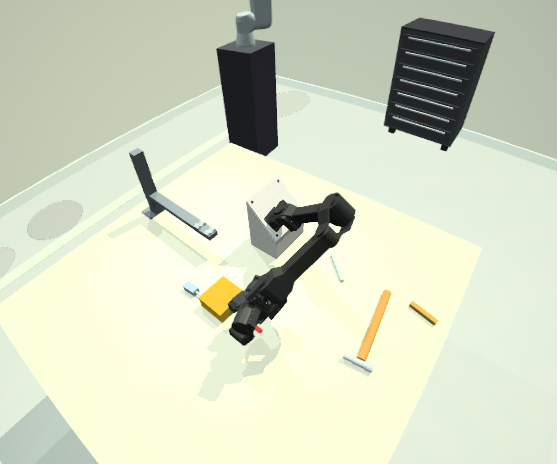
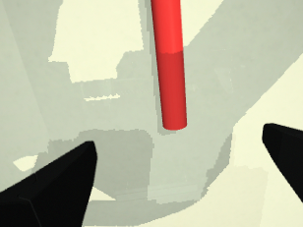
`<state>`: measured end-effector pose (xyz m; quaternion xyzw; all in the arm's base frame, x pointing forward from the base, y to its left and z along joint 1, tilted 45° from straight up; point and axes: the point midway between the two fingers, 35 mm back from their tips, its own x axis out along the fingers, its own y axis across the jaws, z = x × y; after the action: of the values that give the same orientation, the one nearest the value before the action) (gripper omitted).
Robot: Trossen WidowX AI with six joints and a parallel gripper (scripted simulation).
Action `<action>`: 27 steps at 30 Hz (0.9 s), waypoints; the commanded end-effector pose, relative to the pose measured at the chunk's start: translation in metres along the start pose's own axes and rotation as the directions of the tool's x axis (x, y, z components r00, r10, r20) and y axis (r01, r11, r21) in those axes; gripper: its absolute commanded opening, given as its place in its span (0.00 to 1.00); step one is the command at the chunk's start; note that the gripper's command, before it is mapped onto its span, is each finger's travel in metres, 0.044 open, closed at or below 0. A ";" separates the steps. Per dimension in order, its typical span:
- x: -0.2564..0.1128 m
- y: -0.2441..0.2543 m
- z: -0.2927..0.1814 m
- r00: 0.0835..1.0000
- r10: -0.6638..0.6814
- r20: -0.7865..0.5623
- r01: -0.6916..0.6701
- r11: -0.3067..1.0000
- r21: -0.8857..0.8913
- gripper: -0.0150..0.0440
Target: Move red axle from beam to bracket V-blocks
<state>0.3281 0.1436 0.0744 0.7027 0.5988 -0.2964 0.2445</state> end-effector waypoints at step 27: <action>-0.040 0.001 0.049 1.000 -0.001 -0.001 0.001 1.000 -0.011 1.00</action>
<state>0.3194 0.0782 0.0709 0.7035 0.5968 -0.2969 0.2466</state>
